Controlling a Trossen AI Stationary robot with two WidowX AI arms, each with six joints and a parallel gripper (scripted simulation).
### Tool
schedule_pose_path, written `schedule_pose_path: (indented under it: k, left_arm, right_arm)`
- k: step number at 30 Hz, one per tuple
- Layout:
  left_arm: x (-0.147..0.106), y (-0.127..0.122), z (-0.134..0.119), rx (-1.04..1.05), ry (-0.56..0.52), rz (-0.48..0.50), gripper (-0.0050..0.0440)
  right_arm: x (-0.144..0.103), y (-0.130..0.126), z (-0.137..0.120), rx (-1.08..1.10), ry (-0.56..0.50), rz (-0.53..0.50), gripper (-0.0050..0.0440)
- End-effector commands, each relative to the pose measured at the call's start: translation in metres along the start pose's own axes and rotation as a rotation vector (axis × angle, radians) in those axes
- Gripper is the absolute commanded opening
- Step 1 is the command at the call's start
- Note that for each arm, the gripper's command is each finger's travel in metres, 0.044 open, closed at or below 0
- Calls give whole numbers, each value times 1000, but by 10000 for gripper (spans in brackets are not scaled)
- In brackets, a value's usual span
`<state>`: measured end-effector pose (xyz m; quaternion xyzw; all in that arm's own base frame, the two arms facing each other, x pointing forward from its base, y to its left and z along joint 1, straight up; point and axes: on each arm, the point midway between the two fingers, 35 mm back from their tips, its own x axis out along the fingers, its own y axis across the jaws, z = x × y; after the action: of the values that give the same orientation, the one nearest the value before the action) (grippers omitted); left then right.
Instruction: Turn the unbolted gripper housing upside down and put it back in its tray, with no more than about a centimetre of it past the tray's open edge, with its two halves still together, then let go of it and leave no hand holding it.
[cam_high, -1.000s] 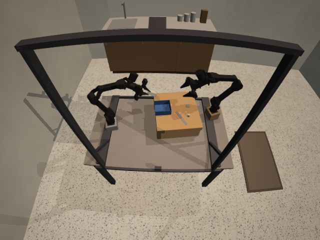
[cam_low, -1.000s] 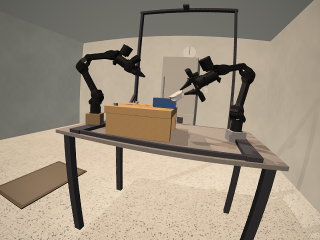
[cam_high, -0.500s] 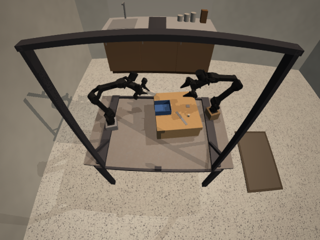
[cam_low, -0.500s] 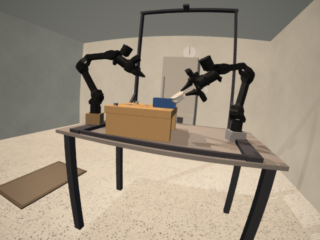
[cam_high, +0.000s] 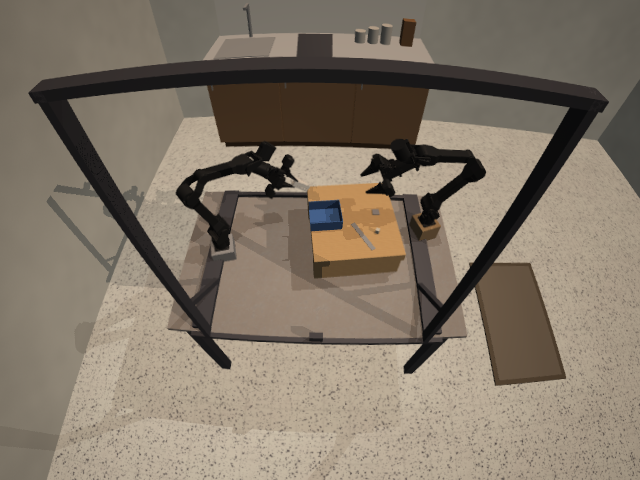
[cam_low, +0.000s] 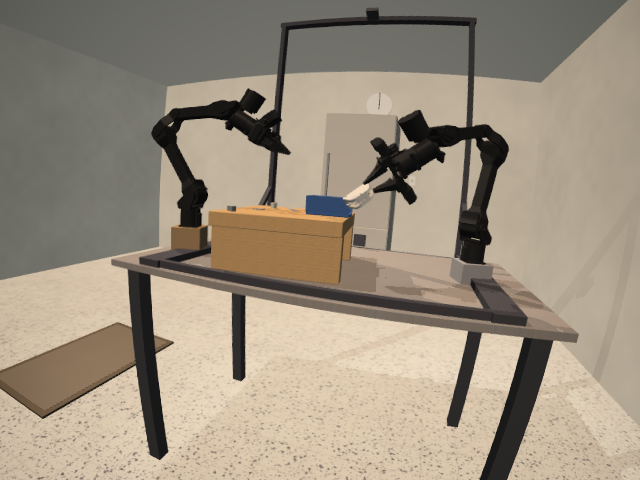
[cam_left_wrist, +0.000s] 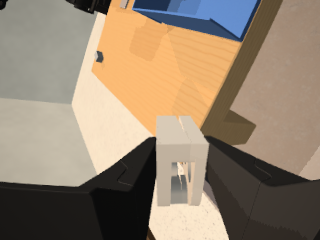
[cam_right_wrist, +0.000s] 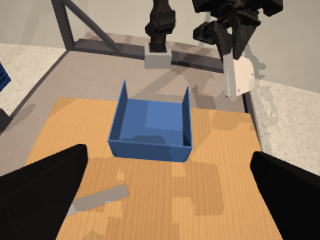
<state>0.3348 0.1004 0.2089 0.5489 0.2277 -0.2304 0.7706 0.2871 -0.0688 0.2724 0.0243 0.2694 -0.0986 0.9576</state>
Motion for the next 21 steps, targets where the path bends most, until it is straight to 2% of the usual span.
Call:
schedule_pose_path:
  k: [1,21]
  left_arm:
    - [-5,10,1,14,7,16,119]
    - [0,-5,-4,-25,14,-94,119]
  right_arm:
    - [-4,0,5,5,-19,3,440]
    - [-4,0,5,5,-19,3,440]
